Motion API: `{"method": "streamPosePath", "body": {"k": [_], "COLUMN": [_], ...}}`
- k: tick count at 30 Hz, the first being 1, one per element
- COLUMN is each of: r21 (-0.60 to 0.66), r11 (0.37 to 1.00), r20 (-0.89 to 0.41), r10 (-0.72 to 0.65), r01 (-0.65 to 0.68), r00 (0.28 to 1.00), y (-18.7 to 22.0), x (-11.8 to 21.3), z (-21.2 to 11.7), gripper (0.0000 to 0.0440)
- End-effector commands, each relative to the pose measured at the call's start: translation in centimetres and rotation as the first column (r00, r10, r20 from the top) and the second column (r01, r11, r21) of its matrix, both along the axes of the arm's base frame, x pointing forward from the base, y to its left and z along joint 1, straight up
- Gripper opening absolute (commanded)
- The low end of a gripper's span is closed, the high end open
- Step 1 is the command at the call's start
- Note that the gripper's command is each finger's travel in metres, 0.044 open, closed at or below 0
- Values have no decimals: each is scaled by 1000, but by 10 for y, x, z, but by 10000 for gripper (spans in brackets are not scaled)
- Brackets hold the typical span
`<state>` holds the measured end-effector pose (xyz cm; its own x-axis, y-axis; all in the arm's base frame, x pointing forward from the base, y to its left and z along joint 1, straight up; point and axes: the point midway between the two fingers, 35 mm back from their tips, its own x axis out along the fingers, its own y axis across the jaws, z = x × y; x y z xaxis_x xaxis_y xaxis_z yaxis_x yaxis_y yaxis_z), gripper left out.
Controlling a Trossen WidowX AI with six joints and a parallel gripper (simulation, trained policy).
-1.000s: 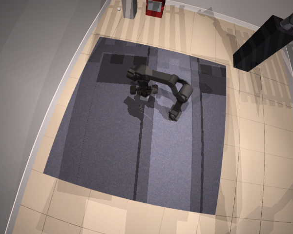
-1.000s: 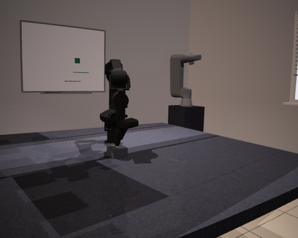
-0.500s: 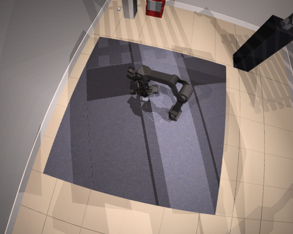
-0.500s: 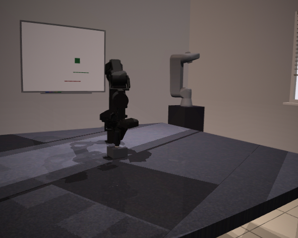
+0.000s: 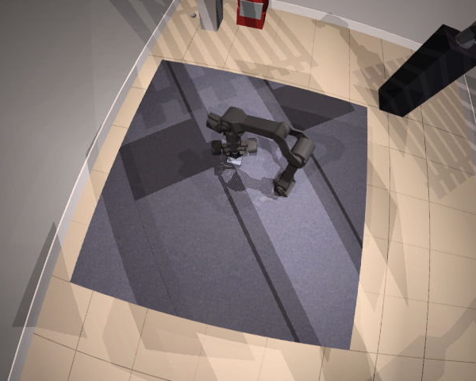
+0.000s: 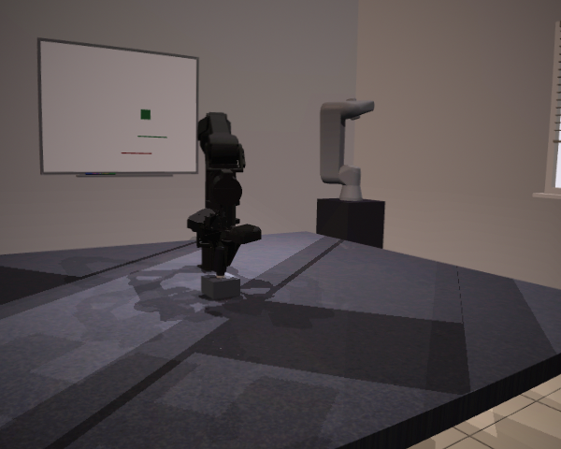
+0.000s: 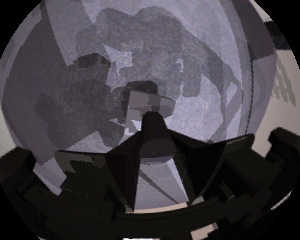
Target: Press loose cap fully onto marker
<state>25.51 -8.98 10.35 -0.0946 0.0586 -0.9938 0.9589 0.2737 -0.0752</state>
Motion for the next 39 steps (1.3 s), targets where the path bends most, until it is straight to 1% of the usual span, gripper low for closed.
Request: {"method": "streamPosePath", "body": {"k": [1,9,13,15,20,24,30,39], "r21": [-3,-18,-3,1,0,-15,-43,-76], "r11": [1000,999,1000,1000,1000,1000,999,997], "r20": [-61,-45,-62,-65,-52,-19,41,115], "r10": [6,26,24,24,18,16,1,-8], "r01": [-7,-27,-24,-24,-18,-16,0,17], "r00": [998,999,998,998,998,1000,999,993], "y": [-2,-5,-1,0,0,-1,-5,-9], "x": [-11,-11,-18,-19,-20,-19,-13,-6], "z": [-15,-16,-18,-17,-16,-12,0,36], "gripper": [132,143,184,219,348,440,440,440]}}
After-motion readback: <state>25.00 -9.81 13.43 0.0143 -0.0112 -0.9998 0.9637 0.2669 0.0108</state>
